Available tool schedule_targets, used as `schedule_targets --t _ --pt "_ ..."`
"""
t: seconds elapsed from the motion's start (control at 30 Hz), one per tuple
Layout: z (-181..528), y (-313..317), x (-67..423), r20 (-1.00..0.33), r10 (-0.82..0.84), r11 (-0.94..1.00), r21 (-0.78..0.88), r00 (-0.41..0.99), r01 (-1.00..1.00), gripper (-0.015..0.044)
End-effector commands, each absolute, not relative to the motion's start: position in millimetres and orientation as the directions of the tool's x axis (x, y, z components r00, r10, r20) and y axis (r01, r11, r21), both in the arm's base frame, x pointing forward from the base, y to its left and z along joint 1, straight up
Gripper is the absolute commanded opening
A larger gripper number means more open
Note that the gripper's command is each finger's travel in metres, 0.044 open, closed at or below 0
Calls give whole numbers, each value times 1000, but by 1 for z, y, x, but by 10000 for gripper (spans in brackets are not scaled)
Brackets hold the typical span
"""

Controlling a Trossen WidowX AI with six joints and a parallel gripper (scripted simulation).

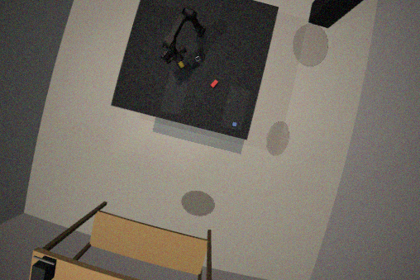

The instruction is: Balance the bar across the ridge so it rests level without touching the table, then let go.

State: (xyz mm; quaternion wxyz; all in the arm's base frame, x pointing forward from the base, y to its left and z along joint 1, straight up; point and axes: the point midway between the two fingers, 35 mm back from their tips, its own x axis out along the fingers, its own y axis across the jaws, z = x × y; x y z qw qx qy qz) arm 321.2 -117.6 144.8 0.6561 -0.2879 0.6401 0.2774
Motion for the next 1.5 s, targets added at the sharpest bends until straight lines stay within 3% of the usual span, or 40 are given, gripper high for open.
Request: schedule_targets --t 0.0,1.47 --pt "146 -101 320 -1000 -9 688 -28 29 -725 0" --pt "141 53 263 -1000 5 755 -13 25 -656 0"
